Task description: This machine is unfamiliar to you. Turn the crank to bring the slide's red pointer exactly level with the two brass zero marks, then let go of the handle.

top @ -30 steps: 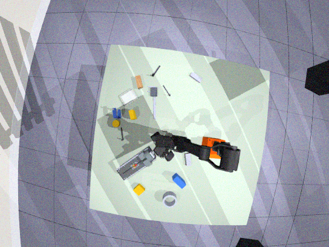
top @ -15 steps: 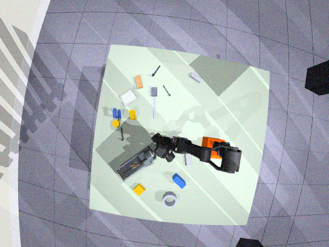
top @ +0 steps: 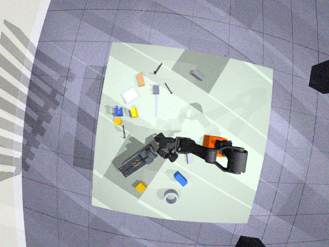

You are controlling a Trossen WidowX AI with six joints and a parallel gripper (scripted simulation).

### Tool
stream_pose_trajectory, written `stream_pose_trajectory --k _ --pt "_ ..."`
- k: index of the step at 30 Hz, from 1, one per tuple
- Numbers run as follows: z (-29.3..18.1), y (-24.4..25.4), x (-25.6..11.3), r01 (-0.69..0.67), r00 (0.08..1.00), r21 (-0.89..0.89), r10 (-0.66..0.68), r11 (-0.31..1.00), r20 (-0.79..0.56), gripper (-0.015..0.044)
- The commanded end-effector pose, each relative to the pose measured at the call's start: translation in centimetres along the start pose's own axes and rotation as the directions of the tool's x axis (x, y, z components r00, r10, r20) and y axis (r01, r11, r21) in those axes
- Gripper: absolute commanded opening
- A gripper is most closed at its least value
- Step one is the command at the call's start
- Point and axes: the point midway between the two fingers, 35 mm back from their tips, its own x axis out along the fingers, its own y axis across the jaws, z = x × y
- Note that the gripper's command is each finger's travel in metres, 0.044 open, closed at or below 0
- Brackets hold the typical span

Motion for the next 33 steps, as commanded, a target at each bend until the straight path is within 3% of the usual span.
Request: stream_pose_trajectory --k 1,33 --pt "0.5 0.7 -0.5 -0.011 1.000 -0.003 0.011 1.000 0.005 0.0000" --pt "1.8 0.9 -1.8 -0.011 1.000 -0.003 0.011 1.000 0.006 0.0000"
